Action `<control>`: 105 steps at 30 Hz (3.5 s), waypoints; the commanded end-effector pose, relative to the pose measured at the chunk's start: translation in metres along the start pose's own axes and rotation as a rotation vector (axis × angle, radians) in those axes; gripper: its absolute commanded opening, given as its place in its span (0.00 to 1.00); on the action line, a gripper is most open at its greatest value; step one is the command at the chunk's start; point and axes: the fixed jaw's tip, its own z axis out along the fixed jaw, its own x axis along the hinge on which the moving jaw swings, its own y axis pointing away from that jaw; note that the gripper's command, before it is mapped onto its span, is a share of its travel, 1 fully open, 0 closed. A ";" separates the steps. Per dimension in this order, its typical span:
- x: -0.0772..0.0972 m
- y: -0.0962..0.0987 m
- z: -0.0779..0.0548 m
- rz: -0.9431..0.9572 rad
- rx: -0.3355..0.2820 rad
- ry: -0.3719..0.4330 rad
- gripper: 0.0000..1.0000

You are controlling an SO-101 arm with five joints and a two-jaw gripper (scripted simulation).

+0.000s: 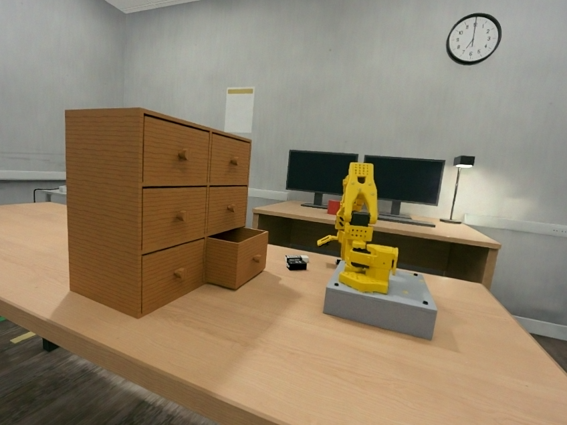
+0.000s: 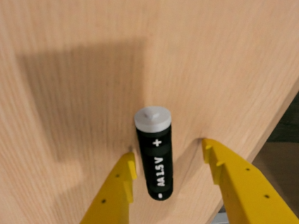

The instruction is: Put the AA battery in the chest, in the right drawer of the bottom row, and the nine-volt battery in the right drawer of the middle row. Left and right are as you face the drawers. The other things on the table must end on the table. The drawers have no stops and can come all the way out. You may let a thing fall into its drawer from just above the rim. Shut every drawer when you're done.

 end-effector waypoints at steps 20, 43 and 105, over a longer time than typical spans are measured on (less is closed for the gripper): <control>-0.001 0.006 0.004 -0.001 -0.017 -0.002 0.21; -0.001 0.006 0.004 -0.001 -0.017 -0.002 0.14; 0.000 0.004 -0.018 -0.001 -0.017 -0.002 0.00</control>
